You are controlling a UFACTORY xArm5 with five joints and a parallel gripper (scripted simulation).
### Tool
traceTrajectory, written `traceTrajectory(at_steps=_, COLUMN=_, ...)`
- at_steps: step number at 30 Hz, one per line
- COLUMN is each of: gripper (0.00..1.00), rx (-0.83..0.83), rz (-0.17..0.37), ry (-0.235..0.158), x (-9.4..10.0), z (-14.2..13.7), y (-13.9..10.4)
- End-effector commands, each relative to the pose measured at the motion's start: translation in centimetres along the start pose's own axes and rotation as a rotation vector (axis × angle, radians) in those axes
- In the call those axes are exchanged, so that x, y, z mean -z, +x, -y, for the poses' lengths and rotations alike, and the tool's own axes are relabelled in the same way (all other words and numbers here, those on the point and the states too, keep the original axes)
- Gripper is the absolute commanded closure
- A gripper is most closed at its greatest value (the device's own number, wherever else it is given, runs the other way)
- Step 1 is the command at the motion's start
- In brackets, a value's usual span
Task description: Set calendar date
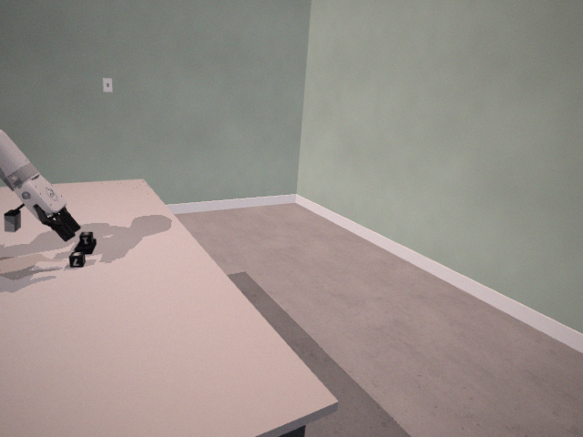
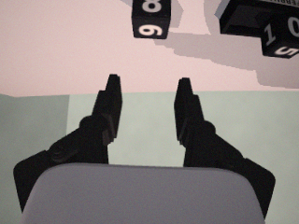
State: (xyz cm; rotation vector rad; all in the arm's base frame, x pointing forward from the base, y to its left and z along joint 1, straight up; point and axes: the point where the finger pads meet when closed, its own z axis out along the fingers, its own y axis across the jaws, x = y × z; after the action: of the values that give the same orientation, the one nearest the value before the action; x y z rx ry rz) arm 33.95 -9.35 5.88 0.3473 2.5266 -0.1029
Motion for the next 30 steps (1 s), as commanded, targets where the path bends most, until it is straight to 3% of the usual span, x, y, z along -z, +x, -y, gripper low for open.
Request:
traceTrajectory(at_steps=1, gripper=0.51, rx=0.000, rz=0.011, ry=0.000, x=0.0, z=0.0, y=-0.1)
traceTrajectory(at_steps=30, gripper=0.51, rx=0.000, rz=0.011, ry=-0.001, x=-1.0, z=0.0, y=0.6)
